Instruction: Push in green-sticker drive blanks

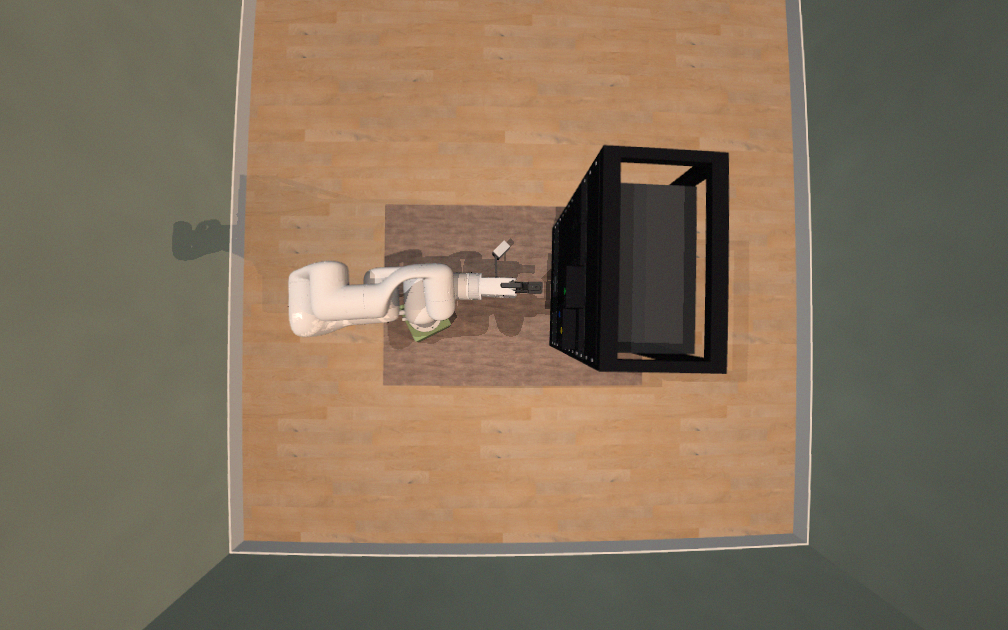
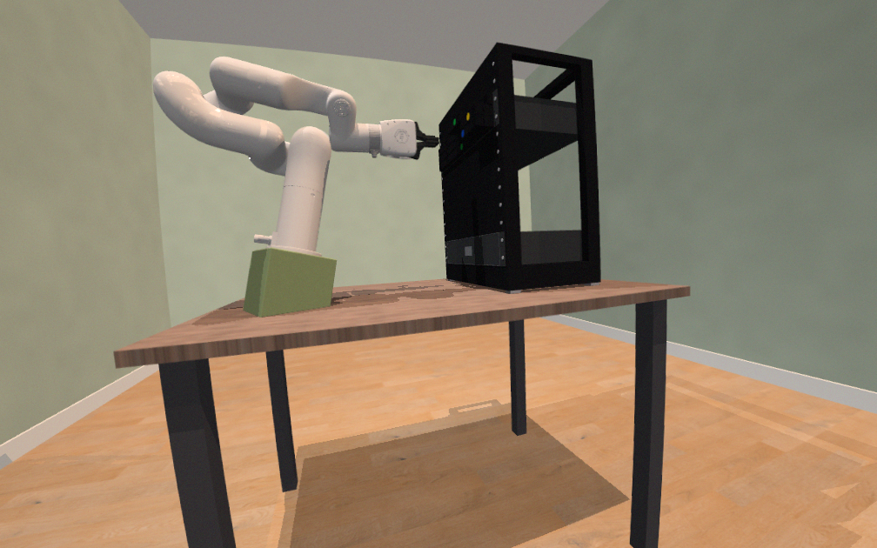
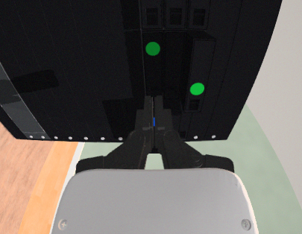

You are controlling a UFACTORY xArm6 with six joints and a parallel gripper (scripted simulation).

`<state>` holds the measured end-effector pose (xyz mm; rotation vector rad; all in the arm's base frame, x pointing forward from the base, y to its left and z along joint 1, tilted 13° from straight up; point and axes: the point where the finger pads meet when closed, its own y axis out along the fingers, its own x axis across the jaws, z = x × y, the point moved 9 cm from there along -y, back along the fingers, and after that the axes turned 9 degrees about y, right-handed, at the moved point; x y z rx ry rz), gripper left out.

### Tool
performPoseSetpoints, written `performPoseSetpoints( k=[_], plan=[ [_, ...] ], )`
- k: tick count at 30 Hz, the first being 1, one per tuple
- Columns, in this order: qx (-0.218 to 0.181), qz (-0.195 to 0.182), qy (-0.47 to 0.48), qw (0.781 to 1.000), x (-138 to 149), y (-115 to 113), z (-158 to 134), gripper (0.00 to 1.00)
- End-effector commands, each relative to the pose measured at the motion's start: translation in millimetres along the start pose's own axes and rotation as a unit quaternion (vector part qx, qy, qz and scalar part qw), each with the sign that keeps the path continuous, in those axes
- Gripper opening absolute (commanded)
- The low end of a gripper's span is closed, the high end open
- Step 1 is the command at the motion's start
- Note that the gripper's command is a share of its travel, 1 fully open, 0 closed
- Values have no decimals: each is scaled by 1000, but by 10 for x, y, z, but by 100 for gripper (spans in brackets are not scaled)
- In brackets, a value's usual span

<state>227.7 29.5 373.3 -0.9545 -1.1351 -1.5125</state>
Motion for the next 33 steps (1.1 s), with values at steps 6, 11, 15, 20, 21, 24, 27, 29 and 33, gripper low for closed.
performPoseSetpoints(
  k=[6, 11, 15, 20, 21, 24, 27, 29, 33],
  plan=[
    [-4, 0, 0, 1000, 31, -85, -7, 0],
    [-4, 0, 0, 1000, 198, -96, 15, 0],
    [-4, 0, 0, 1000, 425, -111, 45, 0],
    [-4, 0, 0, 1000, 547, -119, 62, 0],
    [-4, 0, 0, 1000, 569, -120, 65, 0],
    [-4, 0, 0, 1000, 588, -121, 67, 0],
    [-4, 0, 0, 1000, 588, -100, 67, 0],
    [-4, 0, 0, 1000, 588, -41, 66, 0],
    [-4, 0, 0, 1000, 588, 169, 65, 0]
  ],
)
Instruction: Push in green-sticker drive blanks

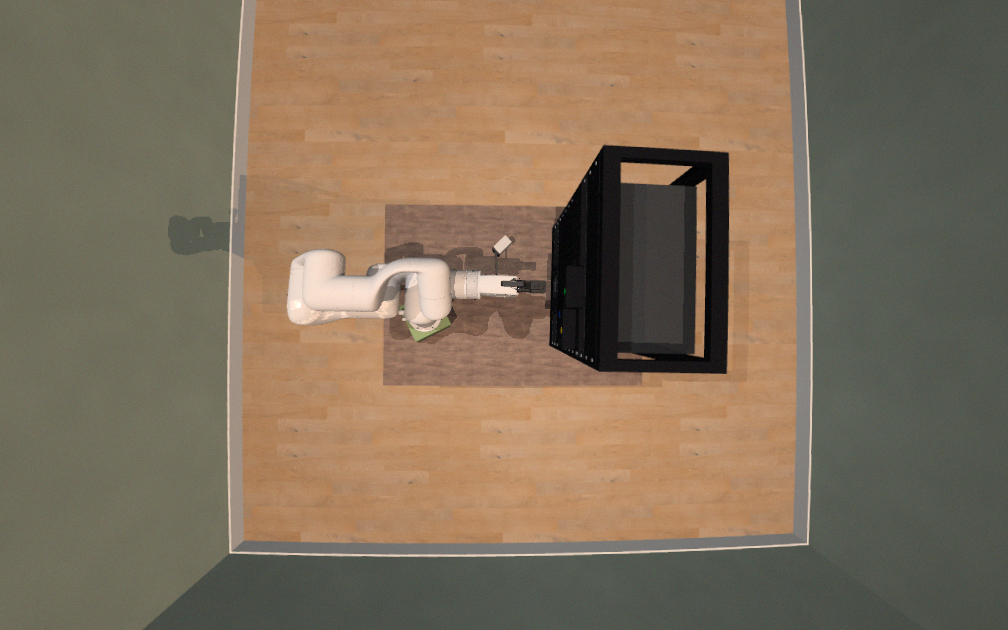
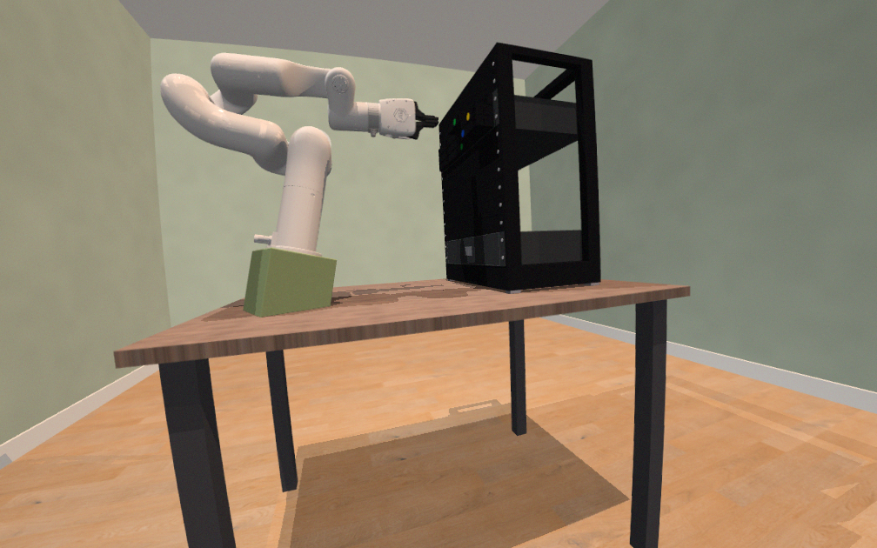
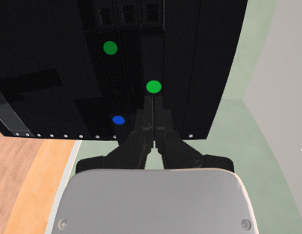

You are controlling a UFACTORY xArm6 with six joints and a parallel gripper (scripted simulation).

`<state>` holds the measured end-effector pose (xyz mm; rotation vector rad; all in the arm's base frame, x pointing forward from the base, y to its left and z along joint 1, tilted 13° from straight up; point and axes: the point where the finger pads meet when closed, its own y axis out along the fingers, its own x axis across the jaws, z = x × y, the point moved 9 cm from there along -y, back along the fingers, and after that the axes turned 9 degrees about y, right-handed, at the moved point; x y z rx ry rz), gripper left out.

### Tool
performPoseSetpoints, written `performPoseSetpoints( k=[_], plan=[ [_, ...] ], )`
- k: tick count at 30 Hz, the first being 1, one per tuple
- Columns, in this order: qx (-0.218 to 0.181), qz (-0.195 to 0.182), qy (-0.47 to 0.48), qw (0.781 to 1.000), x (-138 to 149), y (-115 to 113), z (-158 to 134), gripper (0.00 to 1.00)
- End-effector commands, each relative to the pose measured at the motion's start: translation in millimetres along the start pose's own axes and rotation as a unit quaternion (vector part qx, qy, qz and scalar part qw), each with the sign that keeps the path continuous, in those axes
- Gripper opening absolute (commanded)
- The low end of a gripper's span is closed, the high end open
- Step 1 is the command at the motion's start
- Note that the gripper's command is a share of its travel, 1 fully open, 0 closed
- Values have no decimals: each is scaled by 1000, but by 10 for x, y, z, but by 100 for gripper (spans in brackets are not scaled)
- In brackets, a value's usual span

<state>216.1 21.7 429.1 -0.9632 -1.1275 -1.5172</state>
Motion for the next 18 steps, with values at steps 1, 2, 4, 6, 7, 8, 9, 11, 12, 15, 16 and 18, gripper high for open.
performPoseSetpoints(
  k=[1, 2, 4, 6, 7, 8, 9, 11, 12, 15, 16, 18],
  plan=[
    [1, -1, 0, 1000, 16, 165, 3, 0],
    [1, -1, 0, 1000, 16, 165, 3, 0],
    [1, -1, 0, 1000, 17, 276, 3, 0],
    [1, -1, 0, 1000, 17, 360, 4, 0],
    [1, -1, 0, 1000, 17, 387, 4, 0],
    [1, -1, 0, 1000, 17, 403, 4, 0],
    [1, -1, 0, 1000, 17, 409, 4, 0],
    [1, -1, 0, 1000, 17, 410, 4, 0],
    [1, -1, 0, 1000, 17, 410, 4, 0],
    [1, -1, 0, 1000, 17, 410, 4, 0],
    [1, -1, 0, 1000, 17, 410, 4, 0],
    [1, -1, 0, 1000, 17, 410, 4, 0]
  ],
)
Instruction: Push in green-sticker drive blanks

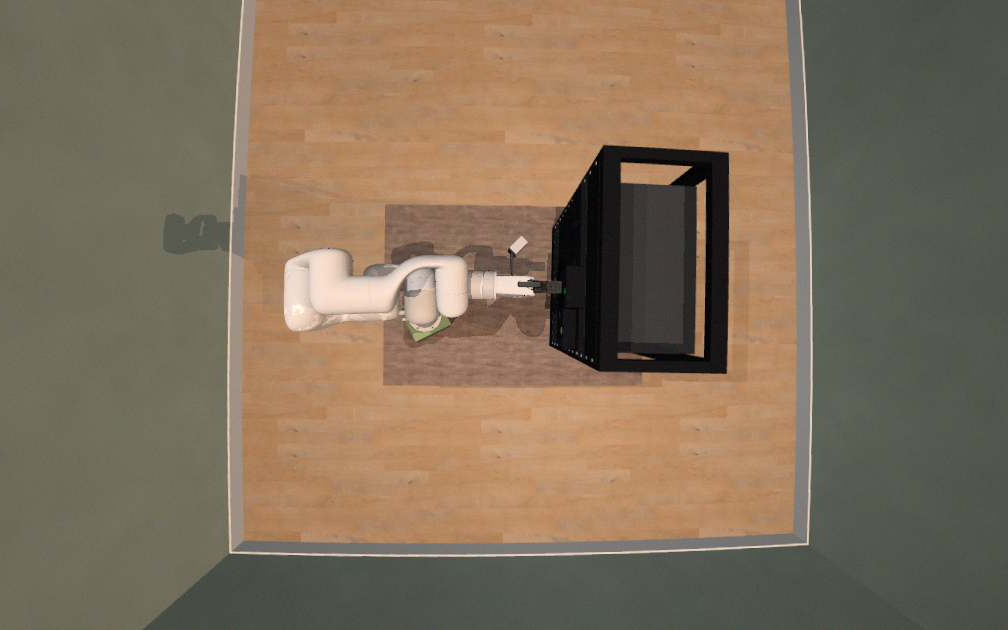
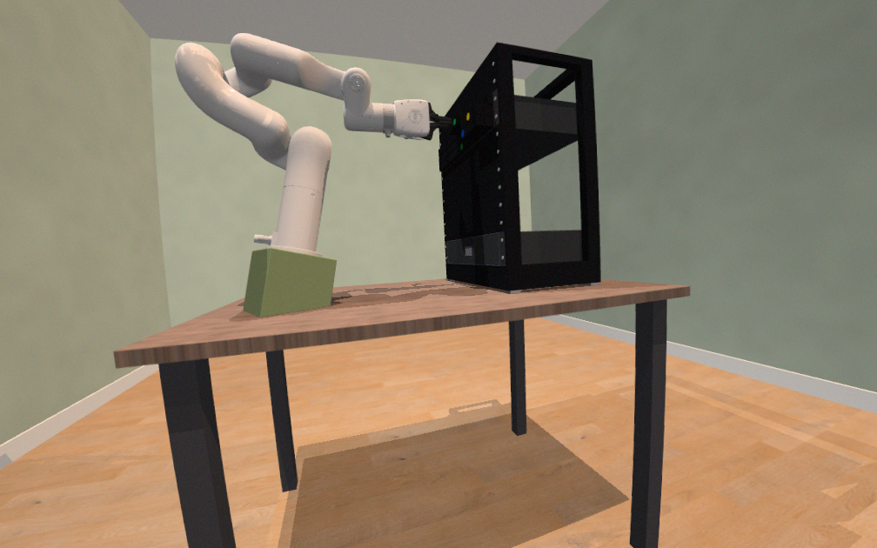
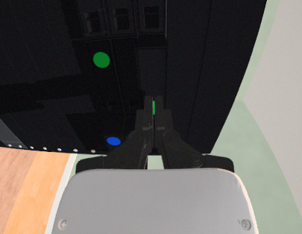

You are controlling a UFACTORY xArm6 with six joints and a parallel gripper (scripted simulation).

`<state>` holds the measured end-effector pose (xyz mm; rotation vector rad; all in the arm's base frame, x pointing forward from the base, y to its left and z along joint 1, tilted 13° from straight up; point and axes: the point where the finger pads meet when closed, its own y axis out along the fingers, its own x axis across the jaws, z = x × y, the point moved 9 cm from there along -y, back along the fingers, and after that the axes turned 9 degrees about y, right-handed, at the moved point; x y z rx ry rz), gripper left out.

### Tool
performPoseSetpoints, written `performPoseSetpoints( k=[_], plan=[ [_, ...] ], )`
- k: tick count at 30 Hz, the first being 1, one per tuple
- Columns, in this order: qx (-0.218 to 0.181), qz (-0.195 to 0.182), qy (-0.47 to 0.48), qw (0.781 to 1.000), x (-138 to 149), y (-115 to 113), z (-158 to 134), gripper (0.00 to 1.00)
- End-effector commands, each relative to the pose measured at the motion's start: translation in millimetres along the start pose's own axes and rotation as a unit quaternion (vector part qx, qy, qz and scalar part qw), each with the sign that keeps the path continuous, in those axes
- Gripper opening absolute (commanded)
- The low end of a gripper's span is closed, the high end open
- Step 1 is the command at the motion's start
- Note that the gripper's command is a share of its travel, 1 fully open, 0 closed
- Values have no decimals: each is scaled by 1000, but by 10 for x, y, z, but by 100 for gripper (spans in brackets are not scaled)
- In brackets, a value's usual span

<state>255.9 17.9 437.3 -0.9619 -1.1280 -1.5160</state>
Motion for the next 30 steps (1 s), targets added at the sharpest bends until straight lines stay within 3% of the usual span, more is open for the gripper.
performPoseSetpoints(
  k=[1, 30],
  plan=[
    [0, -1, 0, 1000, 13, 3, 3, 0],
    [0, -1, 0, 1000, 9, 110, 16, 0]
  ],
)
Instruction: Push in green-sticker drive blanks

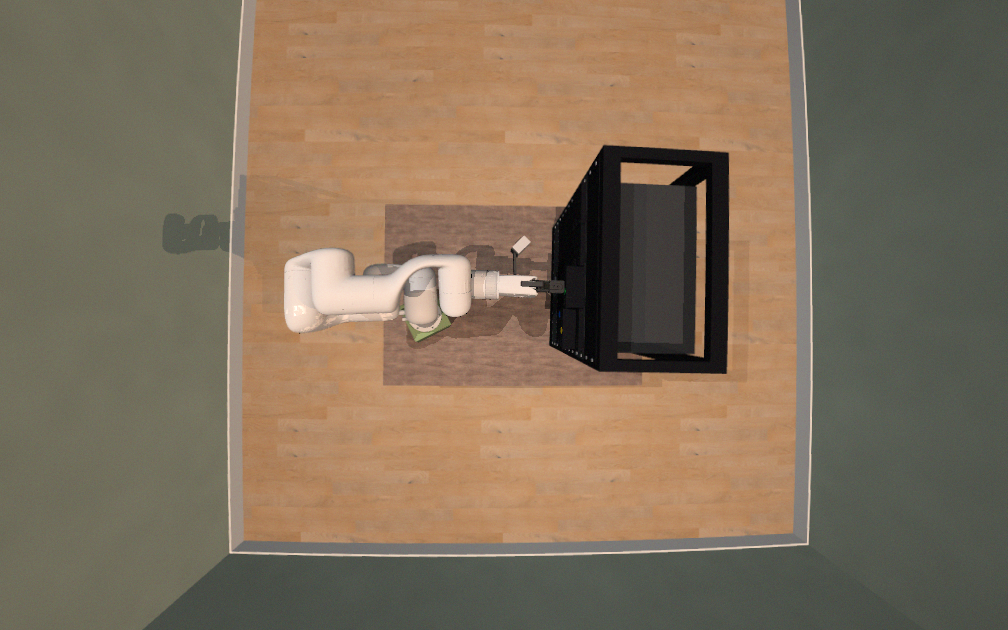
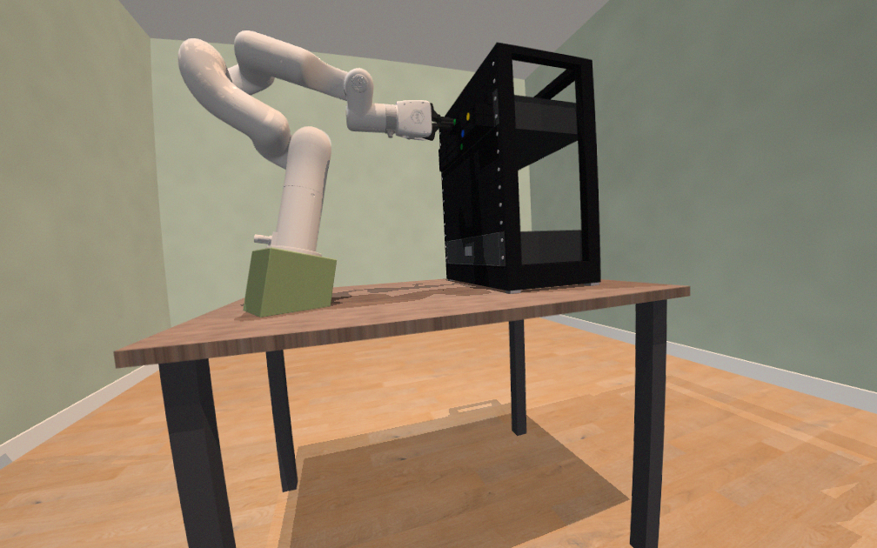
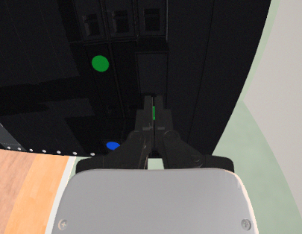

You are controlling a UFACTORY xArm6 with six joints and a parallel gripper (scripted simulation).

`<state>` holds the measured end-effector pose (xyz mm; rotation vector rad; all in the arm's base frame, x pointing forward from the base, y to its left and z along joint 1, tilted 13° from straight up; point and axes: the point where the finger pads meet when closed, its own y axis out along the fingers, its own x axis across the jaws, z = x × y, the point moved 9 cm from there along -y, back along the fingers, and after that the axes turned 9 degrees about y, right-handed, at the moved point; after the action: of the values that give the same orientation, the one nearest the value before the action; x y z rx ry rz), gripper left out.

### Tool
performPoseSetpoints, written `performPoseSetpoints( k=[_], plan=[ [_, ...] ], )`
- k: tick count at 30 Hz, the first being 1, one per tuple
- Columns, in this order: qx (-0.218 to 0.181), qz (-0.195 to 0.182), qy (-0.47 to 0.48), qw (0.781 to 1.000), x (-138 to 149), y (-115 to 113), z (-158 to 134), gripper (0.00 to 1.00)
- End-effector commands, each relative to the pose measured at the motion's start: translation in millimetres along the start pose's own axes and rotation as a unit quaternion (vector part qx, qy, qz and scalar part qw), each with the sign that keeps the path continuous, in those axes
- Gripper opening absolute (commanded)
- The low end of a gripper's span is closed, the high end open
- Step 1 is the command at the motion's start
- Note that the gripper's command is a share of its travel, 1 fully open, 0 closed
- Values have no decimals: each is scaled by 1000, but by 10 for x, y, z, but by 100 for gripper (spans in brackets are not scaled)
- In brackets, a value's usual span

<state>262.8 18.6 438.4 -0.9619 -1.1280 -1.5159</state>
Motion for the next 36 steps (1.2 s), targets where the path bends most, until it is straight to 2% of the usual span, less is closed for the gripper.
performPoseSetpoints(
  k=[1, 36],
  plan=[
    [0, -1, 0, 1000, 14, 54, 3, 0],
    [0, -1, 0, 1000, 16, 208, 3, 0]
  ],
)
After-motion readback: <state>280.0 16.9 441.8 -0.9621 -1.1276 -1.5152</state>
